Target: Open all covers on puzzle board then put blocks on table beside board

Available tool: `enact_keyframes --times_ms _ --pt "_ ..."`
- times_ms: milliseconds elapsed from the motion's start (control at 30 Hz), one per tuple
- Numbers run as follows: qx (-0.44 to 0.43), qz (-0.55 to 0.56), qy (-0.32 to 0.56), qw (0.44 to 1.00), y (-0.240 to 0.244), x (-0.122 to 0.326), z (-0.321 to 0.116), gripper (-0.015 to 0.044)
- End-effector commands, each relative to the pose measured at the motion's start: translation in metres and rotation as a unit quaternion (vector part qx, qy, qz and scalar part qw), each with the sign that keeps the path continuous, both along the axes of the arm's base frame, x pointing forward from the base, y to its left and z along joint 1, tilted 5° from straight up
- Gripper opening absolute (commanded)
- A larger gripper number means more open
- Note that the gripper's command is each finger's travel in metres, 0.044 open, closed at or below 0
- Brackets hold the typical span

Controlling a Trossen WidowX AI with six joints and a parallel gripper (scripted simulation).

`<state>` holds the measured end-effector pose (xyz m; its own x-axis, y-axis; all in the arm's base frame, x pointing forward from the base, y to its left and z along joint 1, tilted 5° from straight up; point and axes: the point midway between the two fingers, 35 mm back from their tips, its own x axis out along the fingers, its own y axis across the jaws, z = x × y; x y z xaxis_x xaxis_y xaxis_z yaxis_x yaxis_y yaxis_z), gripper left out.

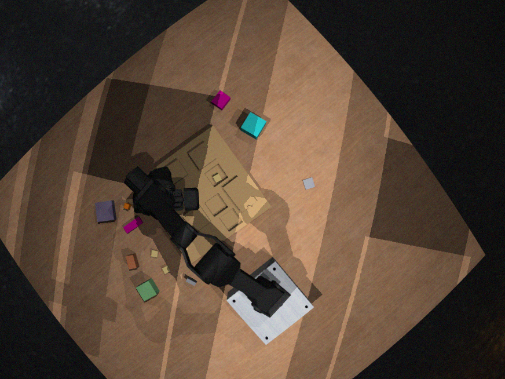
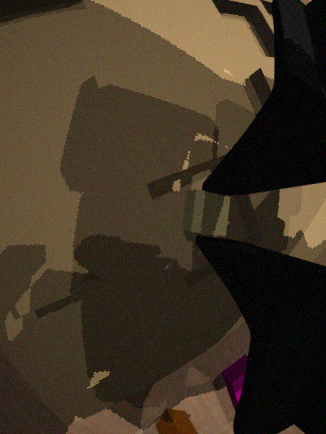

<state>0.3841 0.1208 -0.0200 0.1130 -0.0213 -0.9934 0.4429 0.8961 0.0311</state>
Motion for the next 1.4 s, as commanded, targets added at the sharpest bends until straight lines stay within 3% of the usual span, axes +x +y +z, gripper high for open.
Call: enact_keyframes --times_ms 0,1367 --pt "0.000 0.000 0.000 1.000 0.000 0.000 0.000 0.0084" --pt "0.002 0.002 -0.001 1.000 0.001 -0.005 0.046 0.0080"
